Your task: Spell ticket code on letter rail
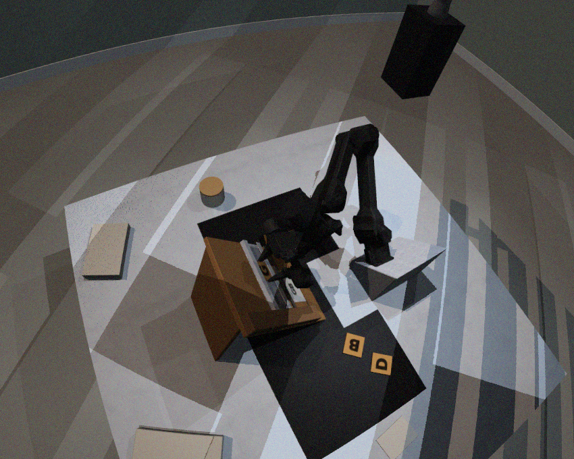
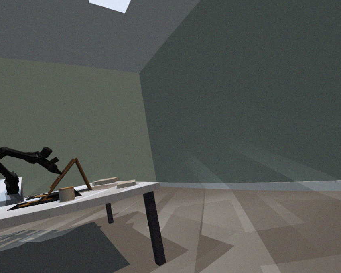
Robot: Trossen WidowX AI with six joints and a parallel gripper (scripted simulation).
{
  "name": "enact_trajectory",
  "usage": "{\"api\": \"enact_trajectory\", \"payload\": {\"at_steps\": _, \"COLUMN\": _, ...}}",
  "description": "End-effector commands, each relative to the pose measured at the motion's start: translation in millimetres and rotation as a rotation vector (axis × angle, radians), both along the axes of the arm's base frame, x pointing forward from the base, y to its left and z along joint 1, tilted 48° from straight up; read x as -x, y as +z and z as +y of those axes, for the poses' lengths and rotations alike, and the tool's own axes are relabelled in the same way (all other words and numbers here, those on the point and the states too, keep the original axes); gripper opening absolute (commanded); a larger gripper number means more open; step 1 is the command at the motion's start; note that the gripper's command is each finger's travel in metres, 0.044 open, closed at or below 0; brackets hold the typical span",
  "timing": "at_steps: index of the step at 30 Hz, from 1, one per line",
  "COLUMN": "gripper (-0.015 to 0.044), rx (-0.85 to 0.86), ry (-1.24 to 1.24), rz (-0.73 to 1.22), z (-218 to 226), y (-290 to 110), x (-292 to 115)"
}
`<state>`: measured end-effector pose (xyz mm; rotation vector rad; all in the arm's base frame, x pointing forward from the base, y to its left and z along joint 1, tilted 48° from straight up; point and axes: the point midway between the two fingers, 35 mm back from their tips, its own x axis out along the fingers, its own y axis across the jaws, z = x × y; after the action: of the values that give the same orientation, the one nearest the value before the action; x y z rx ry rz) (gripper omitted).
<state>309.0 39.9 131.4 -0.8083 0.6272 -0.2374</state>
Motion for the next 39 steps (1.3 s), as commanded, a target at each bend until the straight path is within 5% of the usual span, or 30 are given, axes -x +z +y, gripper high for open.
{"api": "enact_trajectory", "payload": {"at_steps": 1, "gripper": 0.0000, "rx": 0.001, "ry": -0.006, "rz": -0.002, "z": 1, "y": -3, "x": 0}}
{"api": "enact_trajectory", "payload": {"at_steps": 39, "gripper": 0.0000, "rx": -0.001, "ry": -0.006, "rz": -0.002, "z": 18, "y": -20, "x": 1}}
